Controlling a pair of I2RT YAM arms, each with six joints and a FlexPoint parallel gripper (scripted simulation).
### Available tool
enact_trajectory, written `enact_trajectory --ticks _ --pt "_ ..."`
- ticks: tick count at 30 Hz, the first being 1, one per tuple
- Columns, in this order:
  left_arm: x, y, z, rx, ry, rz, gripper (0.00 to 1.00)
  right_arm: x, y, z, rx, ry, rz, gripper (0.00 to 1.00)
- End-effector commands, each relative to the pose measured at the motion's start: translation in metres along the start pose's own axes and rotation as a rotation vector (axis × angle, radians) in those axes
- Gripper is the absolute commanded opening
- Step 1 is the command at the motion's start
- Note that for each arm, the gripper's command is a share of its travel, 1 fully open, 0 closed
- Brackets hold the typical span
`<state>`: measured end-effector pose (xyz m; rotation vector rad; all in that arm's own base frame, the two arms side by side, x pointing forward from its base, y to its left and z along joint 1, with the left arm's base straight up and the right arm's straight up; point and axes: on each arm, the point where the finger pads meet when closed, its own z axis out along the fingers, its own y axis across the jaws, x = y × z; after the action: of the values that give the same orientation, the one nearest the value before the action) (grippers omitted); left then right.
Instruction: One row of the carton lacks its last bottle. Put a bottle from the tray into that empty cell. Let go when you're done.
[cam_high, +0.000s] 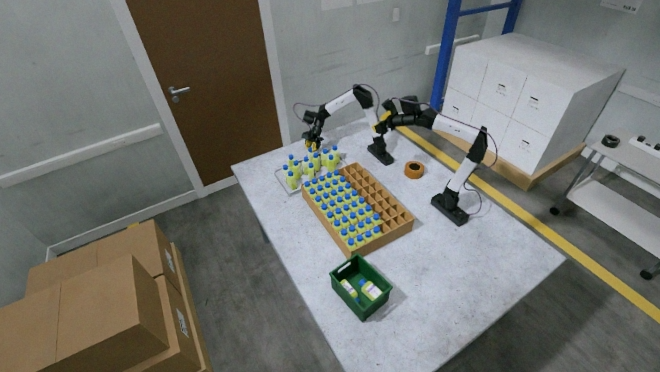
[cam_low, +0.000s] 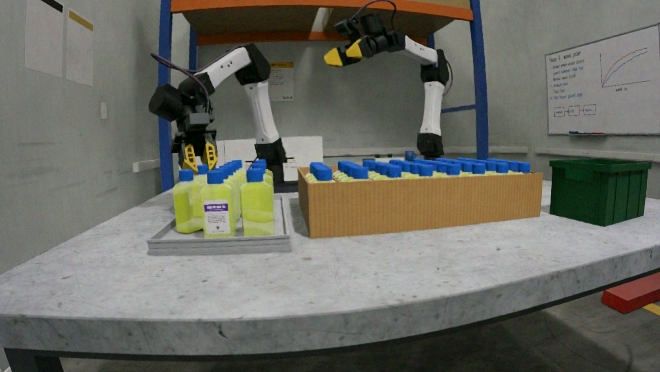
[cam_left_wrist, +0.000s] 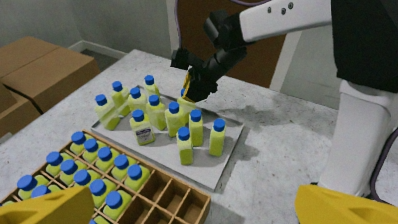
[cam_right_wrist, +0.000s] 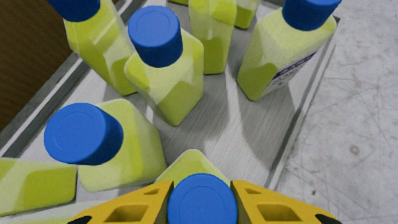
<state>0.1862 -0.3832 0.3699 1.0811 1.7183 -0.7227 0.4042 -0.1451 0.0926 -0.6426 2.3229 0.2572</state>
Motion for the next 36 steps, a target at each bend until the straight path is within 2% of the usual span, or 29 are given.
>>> enact_trajectory --ticks 1,11,21,29,31,36 --pt "-0.022 -0.001 -0.016 0.002 -0.064 -0.007 1.0 -0.018 -0.003 -0.018 0.03 -0.015 -0.021 0.15" --pt "-0.043 0.012 0.009 -0.05 -0.113 -0.026 1.0 -0.071 0.001 -0.077 0.028 -0.018 -0.025 0.15" --pt "-0.047 0.014 0.018 -0.056 -0.111 -0.026 1.0 -0.084 0.0 -0.09 -0.007 0.004 0.006 0.15" --pt "-0.021 0.02 -0.021 -0.063 -0.029 -0.026 1.0 -0.093 0.004 -0.103 -0.015 0.009 0.013 0.15" --pt "-0.021 0.02 -0.021 -0.063 -0.029 -0.026 1.0 -0.093 0.004 -0.103 -0.015 0.009 0.013 0.15" --pt "0.0 0.028 -0.079 -0.081 0.017 -0.033 1.0 -0.1 0.003 -0.11 -0.02 0.012 0.017 0.15"
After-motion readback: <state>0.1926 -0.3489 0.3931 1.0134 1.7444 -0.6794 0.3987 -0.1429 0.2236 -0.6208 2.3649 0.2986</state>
